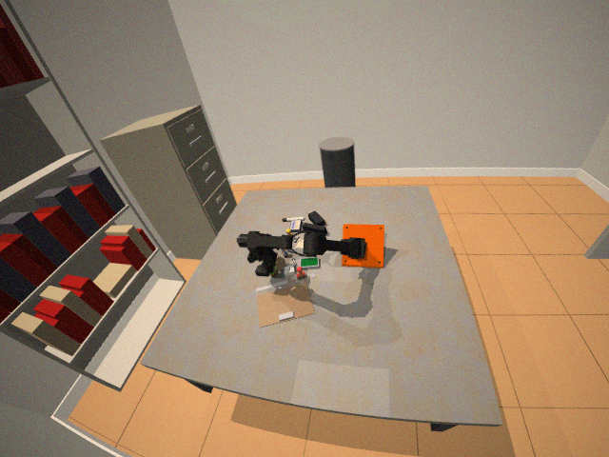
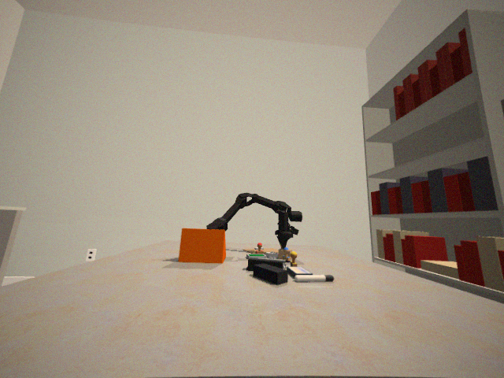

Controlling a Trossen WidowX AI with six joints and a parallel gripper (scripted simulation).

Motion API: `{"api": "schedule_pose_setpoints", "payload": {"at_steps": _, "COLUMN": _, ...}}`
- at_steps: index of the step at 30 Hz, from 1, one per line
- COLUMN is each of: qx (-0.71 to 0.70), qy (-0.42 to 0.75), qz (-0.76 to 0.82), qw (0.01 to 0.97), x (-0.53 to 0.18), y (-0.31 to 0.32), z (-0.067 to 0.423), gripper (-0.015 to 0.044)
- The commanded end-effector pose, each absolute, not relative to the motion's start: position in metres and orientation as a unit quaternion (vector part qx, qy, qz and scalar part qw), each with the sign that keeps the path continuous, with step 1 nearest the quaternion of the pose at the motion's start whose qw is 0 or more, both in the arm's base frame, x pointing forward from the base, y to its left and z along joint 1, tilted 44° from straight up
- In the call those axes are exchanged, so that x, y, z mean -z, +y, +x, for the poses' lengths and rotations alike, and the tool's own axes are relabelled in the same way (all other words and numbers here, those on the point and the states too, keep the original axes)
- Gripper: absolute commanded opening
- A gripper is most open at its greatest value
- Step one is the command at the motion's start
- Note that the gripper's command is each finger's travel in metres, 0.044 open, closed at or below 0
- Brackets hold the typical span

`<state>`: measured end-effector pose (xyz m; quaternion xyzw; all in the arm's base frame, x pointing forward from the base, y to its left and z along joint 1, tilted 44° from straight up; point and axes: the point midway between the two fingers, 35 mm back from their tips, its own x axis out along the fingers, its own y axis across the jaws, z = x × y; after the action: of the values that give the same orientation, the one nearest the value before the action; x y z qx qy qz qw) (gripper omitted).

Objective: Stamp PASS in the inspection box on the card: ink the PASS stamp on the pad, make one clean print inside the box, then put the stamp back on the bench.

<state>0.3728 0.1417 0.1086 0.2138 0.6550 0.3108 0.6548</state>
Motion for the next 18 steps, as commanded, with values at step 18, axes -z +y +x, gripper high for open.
{"api": "schedule_pose_setpoints", "payload": {"at_steps": 18, "qx": -0.312, "qy": 0.653, "qz": 0.211, "qw": 0.657, "x": -0.1174, "y": 0.1341, "z": 0.3754, "gripper": 0.0}}
